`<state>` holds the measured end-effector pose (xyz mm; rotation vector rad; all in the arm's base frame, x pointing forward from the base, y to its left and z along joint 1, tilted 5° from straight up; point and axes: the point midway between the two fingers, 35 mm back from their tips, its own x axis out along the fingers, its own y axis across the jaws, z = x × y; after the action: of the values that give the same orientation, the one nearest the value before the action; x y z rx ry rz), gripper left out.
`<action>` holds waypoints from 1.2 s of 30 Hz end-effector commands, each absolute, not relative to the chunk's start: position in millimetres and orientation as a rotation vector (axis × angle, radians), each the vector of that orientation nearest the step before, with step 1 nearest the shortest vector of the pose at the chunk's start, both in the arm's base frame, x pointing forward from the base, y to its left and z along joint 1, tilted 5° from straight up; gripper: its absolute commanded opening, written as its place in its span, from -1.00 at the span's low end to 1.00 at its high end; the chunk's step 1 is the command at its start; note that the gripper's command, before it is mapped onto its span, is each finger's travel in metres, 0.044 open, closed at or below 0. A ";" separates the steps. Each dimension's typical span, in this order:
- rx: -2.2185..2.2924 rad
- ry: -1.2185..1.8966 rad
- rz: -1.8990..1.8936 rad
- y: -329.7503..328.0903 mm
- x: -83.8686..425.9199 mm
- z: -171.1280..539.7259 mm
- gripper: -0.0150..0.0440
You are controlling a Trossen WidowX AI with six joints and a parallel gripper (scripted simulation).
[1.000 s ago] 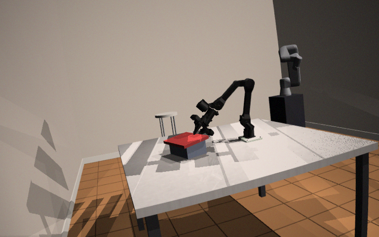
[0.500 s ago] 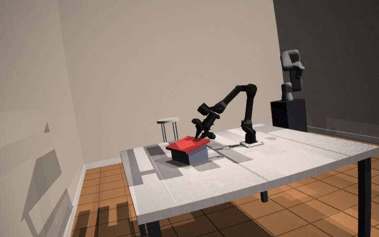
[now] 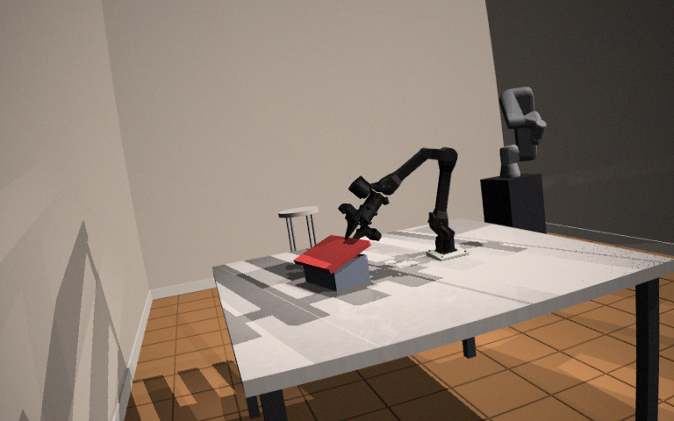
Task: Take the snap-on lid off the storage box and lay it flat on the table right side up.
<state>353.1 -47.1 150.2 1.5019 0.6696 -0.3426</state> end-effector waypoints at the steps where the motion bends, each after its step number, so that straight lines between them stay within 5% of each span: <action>1: 1.501 0.660 -0.334 -47.4 356.7 159.8 -0.49; 36: 1.501 0.658 -0.332 -45.3 380.9 207.7 -0.49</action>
<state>376.5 -44.5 197.5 1.5007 0.6760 -0.3398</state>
